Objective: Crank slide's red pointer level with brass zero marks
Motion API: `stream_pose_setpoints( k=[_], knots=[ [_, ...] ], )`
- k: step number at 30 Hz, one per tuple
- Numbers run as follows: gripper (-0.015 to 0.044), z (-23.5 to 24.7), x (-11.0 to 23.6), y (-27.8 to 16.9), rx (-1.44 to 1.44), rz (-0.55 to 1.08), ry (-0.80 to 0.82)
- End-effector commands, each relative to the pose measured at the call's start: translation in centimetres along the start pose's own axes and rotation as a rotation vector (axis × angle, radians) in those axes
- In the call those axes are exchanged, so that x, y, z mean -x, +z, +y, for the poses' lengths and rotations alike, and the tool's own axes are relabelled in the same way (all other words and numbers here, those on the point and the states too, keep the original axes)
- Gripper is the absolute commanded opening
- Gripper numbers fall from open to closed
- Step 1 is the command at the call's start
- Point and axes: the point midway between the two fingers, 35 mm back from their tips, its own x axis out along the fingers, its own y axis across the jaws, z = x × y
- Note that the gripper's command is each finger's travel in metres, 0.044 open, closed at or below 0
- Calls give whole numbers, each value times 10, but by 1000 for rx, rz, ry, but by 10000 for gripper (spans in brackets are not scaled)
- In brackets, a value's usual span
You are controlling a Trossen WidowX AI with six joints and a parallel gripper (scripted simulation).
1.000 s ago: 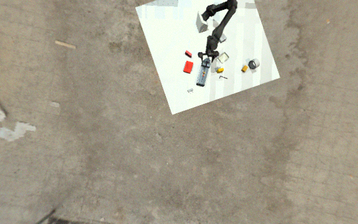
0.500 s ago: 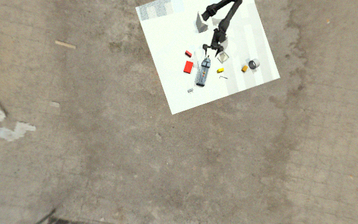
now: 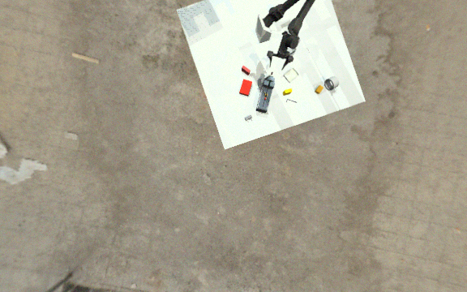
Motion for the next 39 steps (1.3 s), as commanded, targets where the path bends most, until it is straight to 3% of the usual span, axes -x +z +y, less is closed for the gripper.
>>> stream_pose_setpoints(
  k=[1,12,39],
  knots=[
    [440,-2,-16,-18,-11,12,-12],
    [440,-2,-64,-72,-13,13,-8],
    [440,-2,-92,-100,-14,14,-8]
  ],
)
